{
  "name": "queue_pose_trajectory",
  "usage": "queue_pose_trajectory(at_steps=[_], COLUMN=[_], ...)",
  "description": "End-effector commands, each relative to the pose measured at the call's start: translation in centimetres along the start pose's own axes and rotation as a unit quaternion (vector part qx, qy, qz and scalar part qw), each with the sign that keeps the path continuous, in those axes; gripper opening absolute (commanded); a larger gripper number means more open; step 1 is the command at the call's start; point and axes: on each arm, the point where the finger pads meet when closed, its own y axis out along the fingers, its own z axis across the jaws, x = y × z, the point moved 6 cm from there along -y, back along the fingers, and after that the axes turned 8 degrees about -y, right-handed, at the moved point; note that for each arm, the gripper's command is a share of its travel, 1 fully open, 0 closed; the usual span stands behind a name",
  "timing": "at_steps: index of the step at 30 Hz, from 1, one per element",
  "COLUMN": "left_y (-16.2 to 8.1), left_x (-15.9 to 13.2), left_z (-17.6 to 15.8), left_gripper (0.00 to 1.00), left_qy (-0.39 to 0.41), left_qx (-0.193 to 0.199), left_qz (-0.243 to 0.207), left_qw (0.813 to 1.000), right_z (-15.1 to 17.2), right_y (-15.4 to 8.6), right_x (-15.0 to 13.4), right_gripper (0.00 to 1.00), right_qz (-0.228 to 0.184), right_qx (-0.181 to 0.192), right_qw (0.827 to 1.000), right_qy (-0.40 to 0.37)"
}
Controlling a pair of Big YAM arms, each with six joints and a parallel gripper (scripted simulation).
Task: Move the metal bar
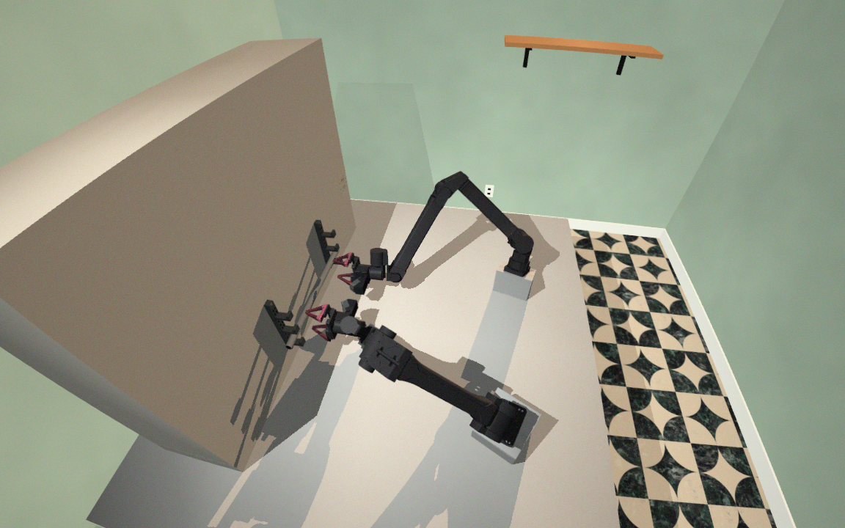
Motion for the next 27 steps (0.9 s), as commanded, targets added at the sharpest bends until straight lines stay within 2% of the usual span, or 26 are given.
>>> queue_pose_trajectory(at_steps=[1,27], left_y=[1.7,5.0], left_x=[-0.4,-1.6], left_z=[1.3,0.0], left_gripper=[1.00,1.00], left_qy=[-0.011,-0.011], left_qx=[0.015,0.006], left_qz=[0.007,0.015], left_qw=[1.000,1.000], right_z=[-0.1,0.6], right_y=[1.3,4.6], right_x=[0.0,-1.4], right_gripper=[1.00,1.00], right_qz=[0.003,0.013], right_qx=[-0.005,0.000], right_qw=[1.000,1.000], right_qy=[0.000,0.001])
